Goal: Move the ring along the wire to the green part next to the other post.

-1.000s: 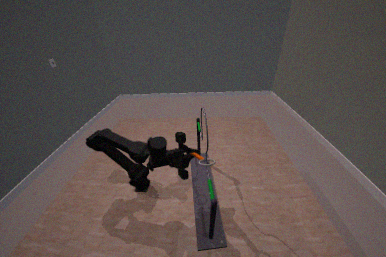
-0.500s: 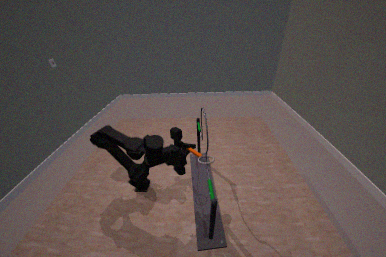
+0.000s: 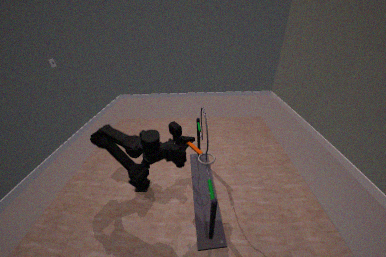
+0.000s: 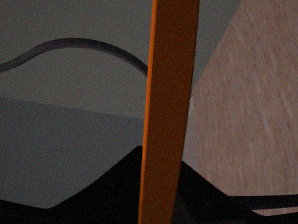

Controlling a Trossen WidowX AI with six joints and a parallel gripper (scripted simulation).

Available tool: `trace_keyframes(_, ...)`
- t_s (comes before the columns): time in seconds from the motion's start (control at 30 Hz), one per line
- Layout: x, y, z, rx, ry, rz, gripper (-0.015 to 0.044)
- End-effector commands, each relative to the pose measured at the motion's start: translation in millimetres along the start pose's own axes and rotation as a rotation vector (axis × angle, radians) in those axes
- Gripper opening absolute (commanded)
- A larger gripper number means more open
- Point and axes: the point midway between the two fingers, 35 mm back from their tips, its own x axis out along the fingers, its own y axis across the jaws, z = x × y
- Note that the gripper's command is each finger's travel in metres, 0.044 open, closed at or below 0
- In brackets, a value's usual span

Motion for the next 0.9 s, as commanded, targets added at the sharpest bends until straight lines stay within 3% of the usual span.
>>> trace_keyframes(0.0, -1, 9, -1, 0.011, 0.004, 0.022, -0.0150)
trace_keyframes(0.87, -3, 39, 2, 0.184, 0.007, 0.111, -0.0150)
